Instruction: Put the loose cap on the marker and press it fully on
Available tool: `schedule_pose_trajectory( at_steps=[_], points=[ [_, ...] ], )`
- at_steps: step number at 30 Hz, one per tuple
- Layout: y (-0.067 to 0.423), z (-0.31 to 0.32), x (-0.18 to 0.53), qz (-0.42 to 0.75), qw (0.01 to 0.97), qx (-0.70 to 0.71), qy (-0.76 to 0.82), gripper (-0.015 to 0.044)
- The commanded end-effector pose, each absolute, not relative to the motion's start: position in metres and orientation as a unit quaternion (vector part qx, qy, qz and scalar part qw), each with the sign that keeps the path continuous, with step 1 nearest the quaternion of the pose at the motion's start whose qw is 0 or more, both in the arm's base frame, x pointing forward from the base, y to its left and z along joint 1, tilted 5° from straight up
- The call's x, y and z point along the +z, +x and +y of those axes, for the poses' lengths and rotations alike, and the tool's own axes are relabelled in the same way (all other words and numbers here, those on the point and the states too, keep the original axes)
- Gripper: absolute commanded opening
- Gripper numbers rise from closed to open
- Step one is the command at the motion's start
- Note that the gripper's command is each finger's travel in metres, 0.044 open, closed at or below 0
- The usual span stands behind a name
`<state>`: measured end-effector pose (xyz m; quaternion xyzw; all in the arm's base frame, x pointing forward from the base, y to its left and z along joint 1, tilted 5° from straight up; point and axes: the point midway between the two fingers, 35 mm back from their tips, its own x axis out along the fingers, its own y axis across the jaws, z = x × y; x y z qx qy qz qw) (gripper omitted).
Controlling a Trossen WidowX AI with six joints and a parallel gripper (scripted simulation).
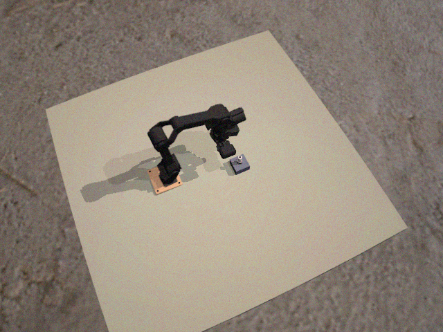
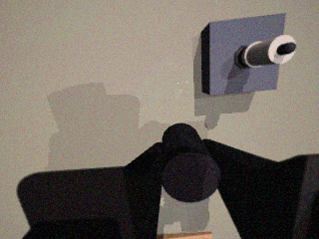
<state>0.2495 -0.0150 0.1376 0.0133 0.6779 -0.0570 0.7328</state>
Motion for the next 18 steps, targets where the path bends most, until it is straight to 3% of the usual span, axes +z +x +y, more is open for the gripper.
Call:
schedule_pose_trajectory(
  at_steps=[1,18],
  points=[
    [0.257,-0.021,0.144,0.675,0.735,-0.055,0.013,0.0000],
    [0.285,-0.060,0.164,0.674,0.736,-0.056,0.011,0.0000]
  ],
)
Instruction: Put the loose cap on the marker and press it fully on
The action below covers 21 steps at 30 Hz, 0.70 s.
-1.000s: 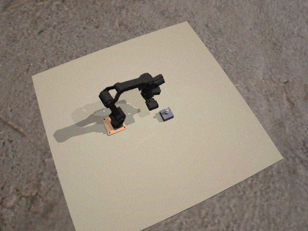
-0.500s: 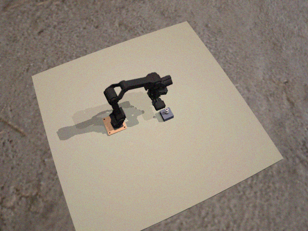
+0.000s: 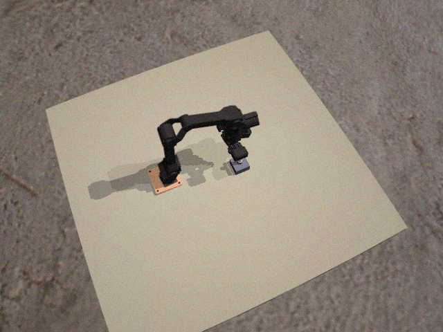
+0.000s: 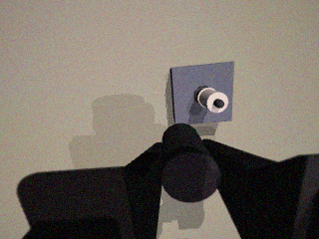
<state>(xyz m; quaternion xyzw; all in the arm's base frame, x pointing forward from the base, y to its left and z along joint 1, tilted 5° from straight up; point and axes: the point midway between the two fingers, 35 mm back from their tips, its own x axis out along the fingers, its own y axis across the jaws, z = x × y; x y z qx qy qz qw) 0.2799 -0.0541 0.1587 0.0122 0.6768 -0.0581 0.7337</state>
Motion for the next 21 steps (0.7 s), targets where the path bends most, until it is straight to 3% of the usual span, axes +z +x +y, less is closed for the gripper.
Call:
schedule_pose_trajectory(
  at_steps=[1,21],
  points=[
    [0.286,-0.062,0.165,0.674,0.737,-0.056,0.011,0.0000],
    [0.300,-0.090,0.168,0.673,0.737,-0.057,0.010,0.0000]
  ],
)
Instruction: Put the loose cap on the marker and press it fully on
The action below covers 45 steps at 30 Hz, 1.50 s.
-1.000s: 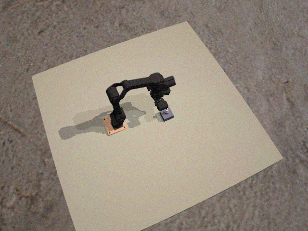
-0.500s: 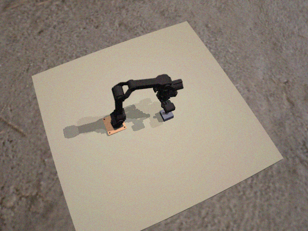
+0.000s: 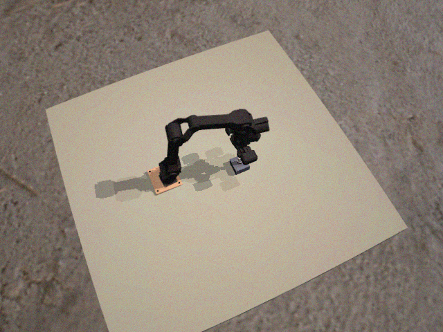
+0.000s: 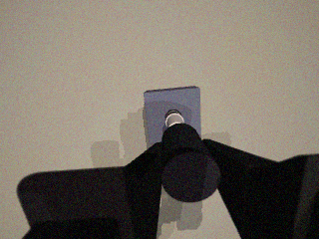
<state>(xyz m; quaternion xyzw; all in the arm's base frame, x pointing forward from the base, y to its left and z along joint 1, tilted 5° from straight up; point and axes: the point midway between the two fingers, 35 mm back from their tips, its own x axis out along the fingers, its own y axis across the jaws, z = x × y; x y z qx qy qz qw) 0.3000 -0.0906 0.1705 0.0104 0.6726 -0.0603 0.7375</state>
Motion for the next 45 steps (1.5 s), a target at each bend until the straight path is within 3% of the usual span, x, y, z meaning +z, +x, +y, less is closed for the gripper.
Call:
schedule_pose_trajectory(
  at_steps=[1,43,45],
  points=[
    [0.300,-0.090,0.168,0.673,0.737,-0.057,0.010,0.0000],
    [0.304,-0.094,0.118,0.673,0.737,-0.057,0.009,0.0000],
    [0.305,-0.094,0.118,0.673,0.737,-0.059,0.012,0.0053]
  ],
)
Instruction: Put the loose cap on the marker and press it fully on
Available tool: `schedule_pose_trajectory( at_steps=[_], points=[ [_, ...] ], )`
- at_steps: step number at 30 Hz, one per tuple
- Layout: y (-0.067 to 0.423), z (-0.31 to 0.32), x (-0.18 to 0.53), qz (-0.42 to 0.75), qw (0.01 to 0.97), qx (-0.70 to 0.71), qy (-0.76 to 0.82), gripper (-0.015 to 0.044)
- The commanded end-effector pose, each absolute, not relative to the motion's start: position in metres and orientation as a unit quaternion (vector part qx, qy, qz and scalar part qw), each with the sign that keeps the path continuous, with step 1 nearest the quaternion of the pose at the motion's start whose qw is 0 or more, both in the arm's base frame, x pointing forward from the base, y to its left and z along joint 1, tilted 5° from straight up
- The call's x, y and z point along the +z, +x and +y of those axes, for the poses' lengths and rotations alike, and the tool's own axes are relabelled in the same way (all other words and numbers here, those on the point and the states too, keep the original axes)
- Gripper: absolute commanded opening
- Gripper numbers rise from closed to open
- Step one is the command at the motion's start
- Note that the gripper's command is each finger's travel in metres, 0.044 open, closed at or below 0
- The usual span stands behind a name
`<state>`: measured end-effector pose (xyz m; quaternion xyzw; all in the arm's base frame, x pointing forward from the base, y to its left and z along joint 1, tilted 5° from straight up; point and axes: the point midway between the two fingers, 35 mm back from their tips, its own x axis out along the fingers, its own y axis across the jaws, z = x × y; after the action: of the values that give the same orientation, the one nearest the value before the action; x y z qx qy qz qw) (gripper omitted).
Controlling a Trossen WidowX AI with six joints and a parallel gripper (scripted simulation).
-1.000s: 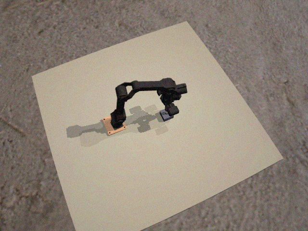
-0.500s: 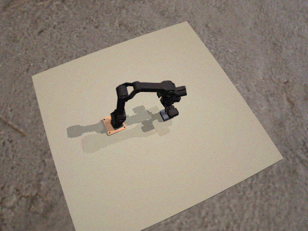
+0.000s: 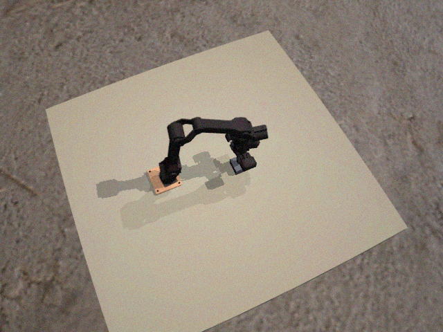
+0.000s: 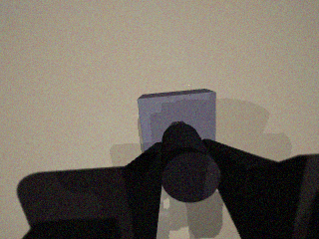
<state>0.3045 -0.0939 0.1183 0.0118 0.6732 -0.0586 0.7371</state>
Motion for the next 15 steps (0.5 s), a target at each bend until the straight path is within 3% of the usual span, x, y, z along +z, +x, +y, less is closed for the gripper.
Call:
schedule_pose_trajectory(
  at_steps=[1,15],
  points=[
    [0.3045,-0.0939,0.1184,0.673,0.737,-0.059,0.012,0.0079],
    [0.3045,-0.0939,0.1184,0.673,0.737,-0.059,0.012,0.0440]
  ],
)
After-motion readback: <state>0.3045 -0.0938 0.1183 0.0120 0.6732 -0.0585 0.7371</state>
